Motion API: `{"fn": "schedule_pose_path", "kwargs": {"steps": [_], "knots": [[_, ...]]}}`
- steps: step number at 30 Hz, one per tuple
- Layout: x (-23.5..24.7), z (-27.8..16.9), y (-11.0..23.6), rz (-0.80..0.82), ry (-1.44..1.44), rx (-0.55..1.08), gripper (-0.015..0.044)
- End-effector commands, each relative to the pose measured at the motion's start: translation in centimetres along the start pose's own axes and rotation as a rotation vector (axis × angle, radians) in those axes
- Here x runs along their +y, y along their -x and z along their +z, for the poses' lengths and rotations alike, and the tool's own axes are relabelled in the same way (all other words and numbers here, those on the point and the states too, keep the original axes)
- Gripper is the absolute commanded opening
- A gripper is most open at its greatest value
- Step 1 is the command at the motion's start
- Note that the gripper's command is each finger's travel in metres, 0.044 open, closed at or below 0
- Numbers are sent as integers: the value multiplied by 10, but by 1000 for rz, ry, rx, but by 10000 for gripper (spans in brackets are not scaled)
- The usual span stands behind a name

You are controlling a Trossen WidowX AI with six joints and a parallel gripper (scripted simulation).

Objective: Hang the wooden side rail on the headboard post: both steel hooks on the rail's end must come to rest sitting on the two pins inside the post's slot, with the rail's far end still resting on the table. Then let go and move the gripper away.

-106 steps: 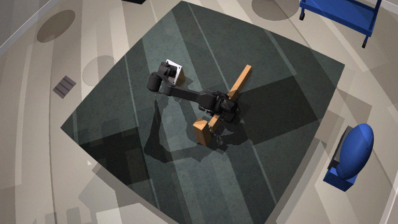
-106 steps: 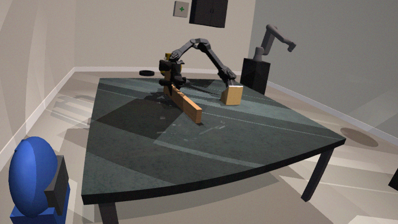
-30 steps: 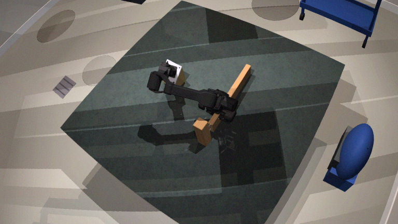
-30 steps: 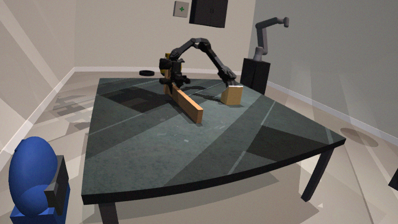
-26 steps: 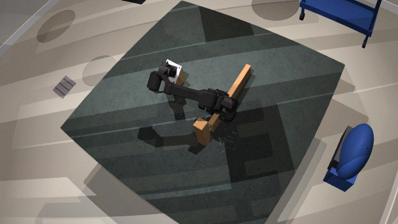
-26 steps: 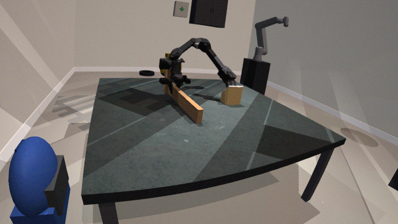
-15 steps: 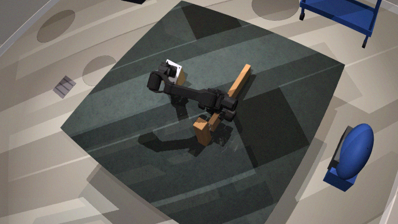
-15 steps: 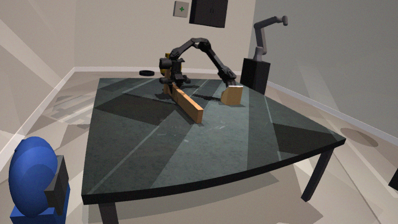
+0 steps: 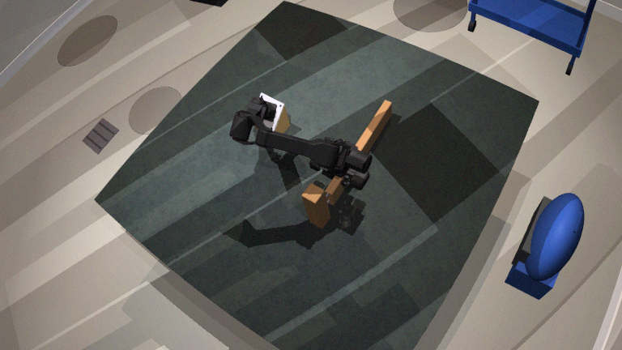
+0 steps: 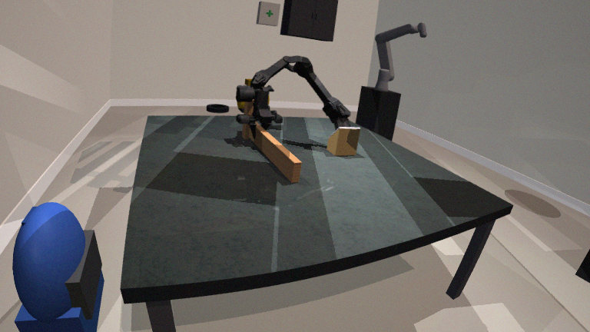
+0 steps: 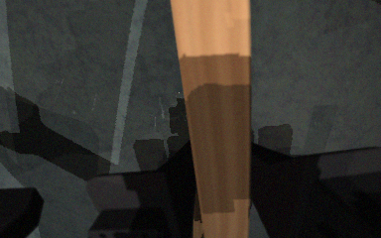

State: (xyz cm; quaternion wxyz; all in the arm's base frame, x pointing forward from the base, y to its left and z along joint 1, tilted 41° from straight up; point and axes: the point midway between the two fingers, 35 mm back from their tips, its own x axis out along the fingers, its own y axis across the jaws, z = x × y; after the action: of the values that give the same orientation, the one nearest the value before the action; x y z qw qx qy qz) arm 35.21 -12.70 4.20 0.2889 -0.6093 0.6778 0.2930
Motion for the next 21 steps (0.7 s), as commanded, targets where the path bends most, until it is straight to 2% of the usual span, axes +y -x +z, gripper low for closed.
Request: {"fn": "schedule_pose_path", "kwargs": {"steps": [1, 21], "knots": [[-1, 0, 6, -11, 3, -3, 0], [0, 0, 8, -11, 3, -3, 0]]}}
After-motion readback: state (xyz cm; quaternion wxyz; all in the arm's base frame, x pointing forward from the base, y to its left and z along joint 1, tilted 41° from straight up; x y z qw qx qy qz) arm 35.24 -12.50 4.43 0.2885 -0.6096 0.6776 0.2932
